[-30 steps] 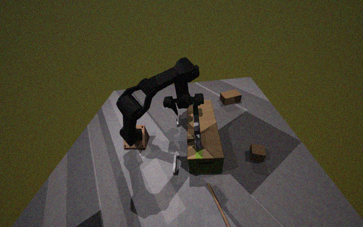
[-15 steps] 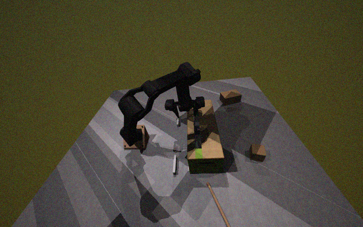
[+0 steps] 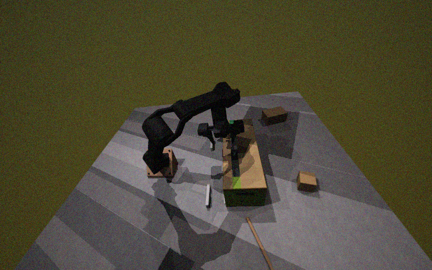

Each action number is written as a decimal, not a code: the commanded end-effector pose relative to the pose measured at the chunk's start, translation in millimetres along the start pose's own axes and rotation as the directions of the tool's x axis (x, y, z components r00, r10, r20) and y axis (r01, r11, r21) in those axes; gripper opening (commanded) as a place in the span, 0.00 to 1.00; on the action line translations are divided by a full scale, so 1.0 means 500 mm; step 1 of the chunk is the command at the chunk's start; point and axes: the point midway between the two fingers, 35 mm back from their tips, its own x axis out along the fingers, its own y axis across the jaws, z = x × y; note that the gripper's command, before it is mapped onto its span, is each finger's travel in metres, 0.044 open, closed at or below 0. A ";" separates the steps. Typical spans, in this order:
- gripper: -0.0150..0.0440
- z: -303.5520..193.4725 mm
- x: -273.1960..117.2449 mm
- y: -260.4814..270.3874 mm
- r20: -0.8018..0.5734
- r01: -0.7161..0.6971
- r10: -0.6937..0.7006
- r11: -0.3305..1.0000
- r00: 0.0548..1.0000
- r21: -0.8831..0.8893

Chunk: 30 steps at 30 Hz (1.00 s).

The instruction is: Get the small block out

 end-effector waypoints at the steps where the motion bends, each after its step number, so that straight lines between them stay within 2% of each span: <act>1: 0.93 0.003 0.020 -0.001 0.006 0.005 -0.005 1.000 1.000 -0.005; 17: 0.93 0.005 0.072 -0.004 0.012 0.009 -0.009 1.000 1.000 -0.008; 30: 0.93 0.028 0.068 -0.003 0.009 0.007 -0.007 1.000 1.000 -0.004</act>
